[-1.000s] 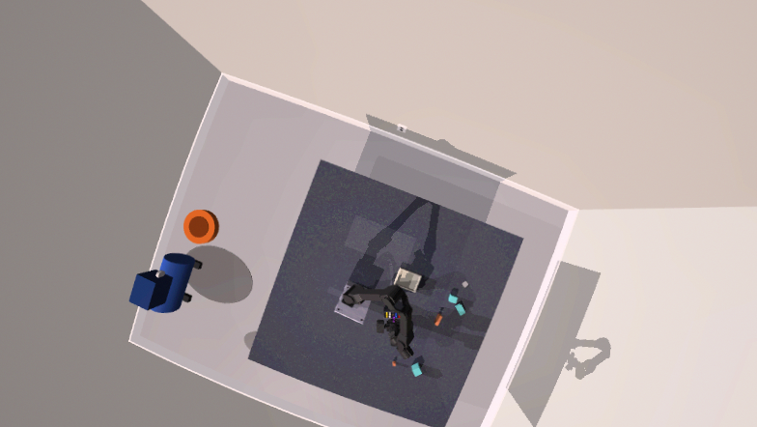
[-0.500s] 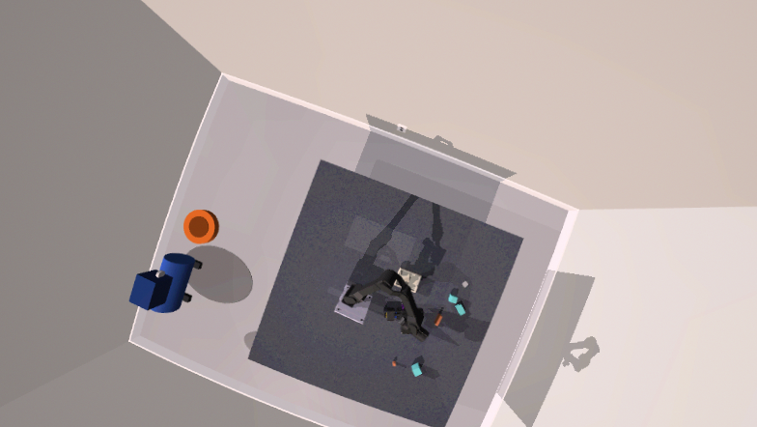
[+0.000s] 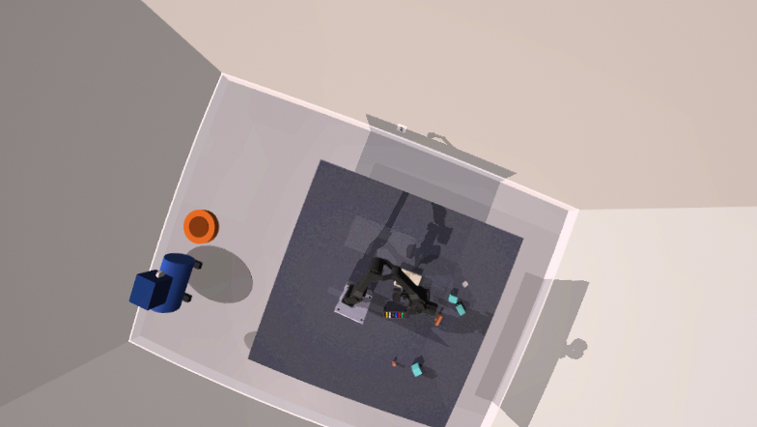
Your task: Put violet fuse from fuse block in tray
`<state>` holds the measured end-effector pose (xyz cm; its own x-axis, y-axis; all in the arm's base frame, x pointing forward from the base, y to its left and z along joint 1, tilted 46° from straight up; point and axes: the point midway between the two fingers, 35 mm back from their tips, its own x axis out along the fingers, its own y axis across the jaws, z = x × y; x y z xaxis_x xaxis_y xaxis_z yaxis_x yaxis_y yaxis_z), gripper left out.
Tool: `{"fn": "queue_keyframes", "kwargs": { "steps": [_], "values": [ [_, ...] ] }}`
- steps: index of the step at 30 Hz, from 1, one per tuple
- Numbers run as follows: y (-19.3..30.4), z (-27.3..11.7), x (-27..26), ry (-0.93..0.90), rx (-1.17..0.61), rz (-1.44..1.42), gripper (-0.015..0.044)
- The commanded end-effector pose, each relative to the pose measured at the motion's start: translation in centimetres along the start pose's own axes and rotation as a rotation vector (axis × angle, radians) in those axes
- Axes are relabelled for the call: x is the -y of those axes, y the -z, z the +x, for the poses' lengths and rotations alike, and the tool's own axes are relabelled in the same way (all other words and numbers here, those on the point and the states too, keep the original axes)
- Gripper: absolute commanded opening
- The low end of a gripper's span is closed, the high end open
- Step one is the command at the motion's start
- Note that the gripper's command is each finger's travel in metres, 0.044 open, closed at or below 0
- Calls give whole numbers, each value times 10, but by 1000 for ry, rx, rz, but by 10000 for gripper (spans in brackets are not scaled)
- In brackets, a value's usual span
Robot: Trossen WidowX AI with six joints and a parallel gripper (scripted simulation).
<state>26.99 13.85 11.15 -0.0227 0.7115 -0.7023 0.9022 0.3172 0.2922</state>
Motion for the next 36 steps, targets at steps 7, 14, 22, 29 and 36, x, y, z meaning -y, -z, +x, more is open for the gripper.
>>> {"fn": "queue_keyframes", "kwargs": {
  "steps": [7, 14, 22, 29, 36],
  "values": [
    [32, 0, -2, -4, -21, -1, 0],
    [32, 11, -2, -3, -21, -1, 0],
    [32, 24, -3, -4, -21, -1, 0],
    [33, 35, -2, -4, -22, -1, 0],
    [34, 36, -4, -10, -26, -8, 26]
  ]
}}
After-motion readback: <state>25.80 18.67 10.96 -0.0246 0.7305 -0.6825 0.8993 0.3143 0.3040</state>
